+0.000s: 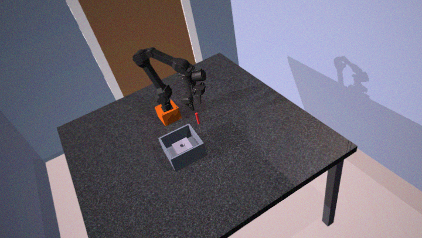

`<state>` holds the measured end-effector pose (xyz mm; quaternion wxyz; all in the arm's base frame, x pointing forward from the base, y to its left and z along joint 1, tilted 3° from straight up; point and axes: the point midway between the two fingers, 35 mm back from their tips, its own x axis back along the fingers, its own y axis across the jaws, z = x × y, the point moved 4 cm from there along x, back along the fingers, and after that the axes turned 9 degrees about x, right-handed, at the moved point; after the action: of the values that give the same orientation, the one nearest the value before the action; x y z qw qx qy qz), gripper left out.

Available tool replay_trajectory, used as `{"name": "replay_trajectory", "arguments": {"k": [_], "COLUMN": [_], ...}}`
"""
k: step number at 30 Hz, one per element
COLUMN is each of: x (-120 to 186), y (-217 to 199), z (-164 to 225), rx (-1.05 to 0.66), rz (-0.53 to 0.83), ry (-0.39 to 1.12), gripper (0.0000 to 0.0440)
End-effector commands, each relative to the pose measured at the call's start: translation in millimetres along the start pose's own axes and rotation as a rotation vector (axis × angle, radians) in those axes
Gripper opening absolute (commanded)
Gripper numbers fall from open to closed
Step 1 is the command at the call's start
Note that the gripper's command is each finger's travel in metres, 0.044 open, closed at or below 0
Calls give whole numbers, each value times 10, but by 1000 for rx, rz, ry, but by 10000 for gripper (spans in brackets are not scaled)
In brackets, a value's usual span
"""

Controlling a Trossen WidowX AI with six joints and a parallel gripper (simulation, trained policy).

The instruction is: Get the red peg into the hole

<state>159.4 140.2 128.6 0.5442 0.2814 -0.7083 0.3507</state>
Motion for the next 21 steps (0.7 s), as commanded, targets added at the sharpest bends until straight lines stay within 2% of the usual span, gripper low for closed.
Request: {"name": "replay_trajectory", "arguments": {"k": [1, 21], "x": [-21, -135], "y": [4, 40], "z": [48, 235], "rx": [-134, -808], "rz": [-12, 11], "ry": [38, 225], "gripper": [440, 440]}}
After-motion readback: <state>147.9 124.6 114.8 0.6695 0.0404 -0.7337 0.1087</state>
